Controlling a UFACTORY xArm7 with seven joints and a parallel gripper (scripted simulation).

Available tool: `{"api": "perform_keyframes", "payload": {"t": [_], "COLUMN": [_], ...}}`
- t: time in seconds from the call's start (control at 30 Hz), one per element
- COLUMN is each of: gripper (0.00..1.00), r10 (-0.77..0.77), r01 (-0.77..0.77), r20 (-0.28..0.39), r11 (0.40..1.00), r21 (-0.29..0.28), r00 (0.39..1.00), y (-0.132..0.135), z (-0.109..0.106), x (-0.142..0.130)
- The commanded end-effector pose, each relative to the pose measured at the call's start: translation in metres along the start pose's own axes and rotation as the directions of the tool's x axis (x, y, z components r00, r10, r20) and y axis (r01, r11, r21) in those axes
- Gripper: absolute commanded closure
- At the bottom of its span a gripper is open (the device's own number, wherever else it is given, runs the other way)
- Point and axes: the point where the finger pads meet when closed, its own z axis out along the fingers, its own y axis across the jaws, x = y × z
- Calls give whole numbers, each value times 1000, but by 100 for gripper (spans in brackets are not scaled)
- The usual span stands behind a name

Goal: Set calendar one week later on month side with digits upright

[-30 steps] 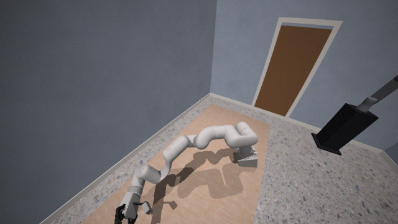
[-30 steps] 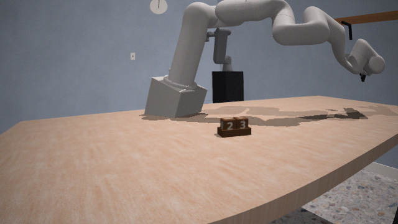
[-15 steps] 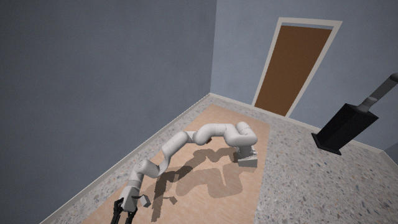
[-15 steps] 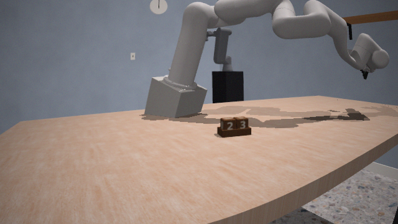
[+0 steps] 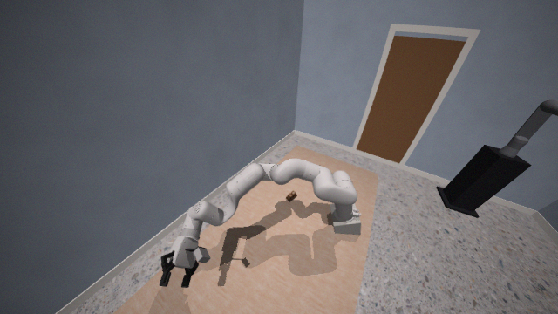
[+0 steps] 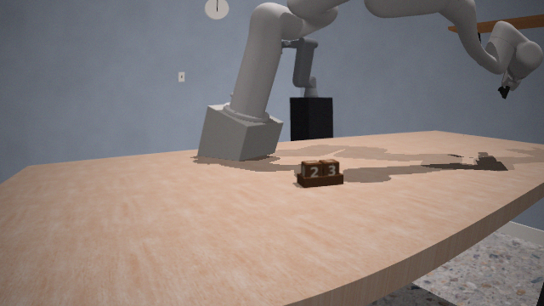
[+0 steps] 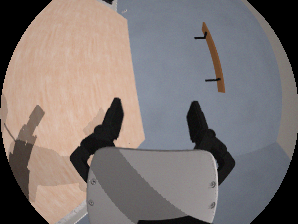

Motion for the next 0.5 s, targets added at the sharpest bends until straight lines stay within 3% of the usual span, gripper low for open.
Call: {"api": "perform_keyframes", "payload": {"t": [0.0,0.07,0.1,0.17,0.2,0.3,0.33,0.4,0.43,0.47], "gripper": [0,0,0,0,0,0,0,0,0,0], "r10": [74,74,121,121,169,169,218,218,256,268], "r01": [-79,-79,-132,-132,-190,-190,-255,-255,-306,-324], "r20": [79,79,117,117,162,162,214,214,259,274], "r11": [995,995,987,987,973,973,954,954,935,928], "r21": [61,61,96,96,129,129,159,159,178,183], "r00": [994,994,986,986,972,972,952,952,932,924], "y": [-2,-2,-8,-8,-16,-16,-27,-27,-36,-39], "z": [-39,-39,-61,-61,-85,-85,-110,-110,-130,-137], "x": [4,4,6,6,9,9,14,14,18,19]}}
